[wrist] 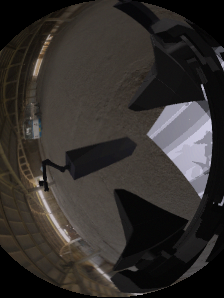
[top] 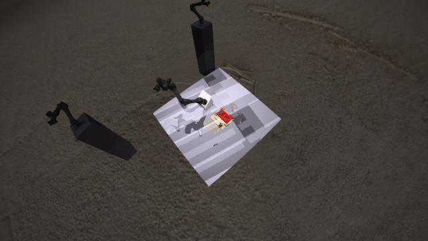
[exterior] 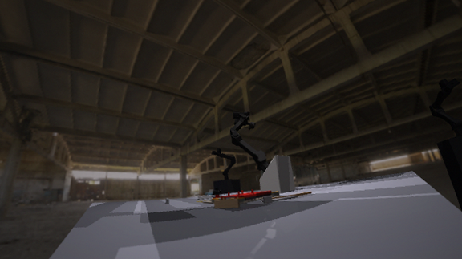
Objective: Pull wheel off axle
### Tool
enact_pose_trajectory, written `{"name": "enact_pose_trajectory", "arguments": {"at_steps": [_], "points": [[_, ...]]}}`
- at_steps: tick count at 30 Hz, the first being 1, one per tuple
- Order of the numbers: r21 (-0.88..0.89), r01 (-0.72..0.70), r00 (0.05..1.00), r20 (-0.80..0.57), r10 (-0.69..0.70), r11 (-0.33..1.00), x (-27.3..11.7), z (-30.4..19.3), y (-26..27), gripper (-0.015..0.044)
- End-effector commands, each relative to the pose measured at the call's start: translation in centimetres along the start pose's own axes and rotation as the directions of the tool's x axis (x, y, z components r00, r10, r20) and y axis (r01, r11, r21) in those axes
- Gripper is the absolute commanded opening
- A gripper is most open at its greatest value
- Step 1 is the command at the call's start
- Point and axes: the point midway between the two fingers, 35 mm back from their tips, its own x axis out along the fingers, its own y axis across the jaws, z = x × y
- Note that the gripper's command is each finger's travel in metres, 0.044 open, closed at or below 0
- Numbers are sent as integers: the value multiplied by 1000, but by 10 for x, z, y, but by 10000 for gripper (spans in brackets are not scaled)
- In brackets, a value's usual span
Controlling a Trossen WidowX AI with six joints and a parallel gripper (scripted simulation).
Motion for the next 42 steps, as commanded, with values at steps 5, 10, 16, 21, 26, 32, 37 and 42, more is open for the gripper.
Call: {"name": "enact_pose_trajectory", "arguments": {"at_steps": [5, 10, 16, 21, 26, 32, 37, 42], "points": [[-6, 38, 996, 87, -38, 999, -15, 13, -7, 300], [81, 90, 965, 241, -107, 993, -44, 44, -35, 300], [183, 129, 894, 404, -195, 975, -87, 75, -65, 300], [267, 144, 804, 530, -270, 953, -130, 95, -89, 300], [350, 140, 680, 646, -347, 926, -180, 112, -113, 300], [438, 117, 501, 749, -434, 891, -246, 123, -137, 300], [497, 88, 338, 800, -495, 863, -304, 122, -153, 300], [539, 58, 180, 823, -539, 841, -360, 113, -161, 300]]}}
